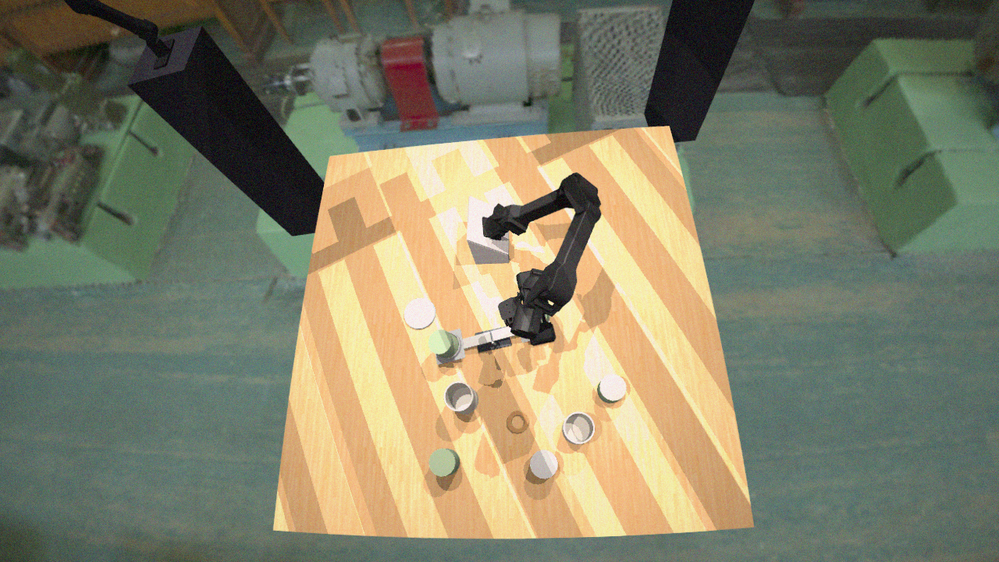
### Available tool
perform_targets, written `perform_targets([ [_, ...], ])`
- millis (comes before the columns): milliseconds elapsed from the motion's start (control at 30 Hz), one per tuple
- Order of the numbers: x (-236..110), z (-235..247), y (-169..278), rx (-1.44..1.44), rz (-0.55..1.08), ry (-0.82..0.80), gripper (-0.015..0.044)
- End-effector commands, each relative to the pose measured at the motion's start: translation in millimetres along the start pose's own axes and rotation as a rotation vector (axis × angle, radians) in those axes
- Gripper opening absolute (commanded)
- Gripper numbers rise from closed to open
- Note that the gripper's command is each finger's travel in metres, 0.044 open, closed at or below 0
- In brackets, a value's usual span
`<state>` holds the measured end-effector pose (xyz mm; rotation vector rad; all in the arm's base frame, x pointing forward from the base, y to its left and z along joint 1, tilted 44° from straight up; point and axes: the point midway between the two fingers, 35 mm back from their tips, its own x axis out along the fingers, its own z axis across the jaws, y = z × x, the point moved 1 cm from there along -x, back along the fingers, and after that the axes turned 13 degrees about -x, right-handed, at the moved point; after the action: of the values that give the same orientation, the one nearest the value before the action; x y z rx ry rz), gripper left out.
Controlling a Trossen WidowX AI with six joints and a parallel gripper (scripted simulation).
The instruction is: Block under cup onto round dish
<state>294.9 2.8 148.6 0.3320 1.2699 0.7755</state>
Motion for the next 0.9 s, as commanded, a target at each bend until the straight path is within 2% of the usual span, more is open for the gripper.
perform_targets([
  [0, -8, 0, 0, -0.004, -0.002, -0.006, 0.0],
  [733, -36, -4, 4, -0.004, 0.005, -0.008, 0.0],
  [867, -31, -3, 4, 0.0, 0.011, -0.007, 0.0],
])
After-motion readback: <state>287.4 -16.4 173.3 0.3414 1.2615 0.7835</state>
